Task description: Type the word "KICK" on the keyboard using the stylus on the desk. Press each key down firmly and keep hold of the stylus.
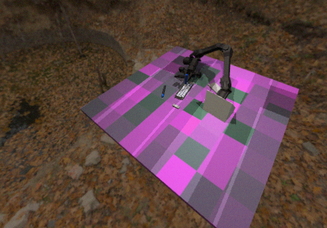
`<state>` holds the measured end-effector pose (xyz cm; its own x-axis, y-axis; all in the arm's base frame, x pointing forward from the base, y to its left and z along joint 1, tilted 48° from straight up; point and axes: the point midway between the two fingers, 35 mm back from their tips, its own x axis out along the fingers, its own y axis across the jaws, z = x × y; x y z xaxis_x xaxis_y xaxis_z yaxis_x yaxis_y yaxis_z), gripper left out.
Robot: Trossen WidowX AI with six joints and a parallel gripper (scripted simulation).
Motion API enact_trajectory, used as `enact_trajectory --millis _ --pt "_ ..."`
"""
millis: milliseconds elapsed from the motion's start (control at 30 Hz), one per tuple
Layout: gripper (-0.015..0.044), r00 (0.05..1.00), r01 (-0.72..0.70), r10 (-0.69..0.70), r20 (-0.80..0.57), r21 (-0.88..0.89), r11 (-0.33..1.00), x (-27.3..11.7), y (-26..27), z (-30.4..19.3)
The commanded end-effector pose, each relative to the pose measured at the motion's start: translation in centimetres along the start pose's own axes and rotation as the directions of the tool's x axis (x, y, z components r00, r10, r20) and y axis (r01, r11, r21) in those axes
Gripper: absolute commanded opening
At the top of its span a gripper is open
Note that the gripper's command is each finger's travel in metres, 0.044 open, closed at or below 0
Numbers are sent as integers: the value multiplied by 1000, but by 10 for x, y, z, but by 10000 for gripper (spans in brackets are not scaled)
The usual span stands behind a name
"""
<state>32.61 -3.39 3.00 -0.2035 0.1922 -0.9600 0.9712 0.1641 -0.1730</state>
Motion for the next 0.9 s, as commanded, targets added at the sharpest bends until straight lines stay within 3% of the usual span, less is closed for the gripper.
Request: enact_trajectory --millis 0,233,333,433,867 --pt "81 1000 -10 10 -1 2 1000 -7 1 -7" --pt "84 1000 -5 5 2 0 1000 -4 0 -5" --pt "64 1000 -5 5 2 0 1000 -4 0 -5" --pt "0 1000 -5 5 2 0 1000 -1 0 -7" --pt "0 1000 -9 9 -2 1 1000 41 -13 -36"
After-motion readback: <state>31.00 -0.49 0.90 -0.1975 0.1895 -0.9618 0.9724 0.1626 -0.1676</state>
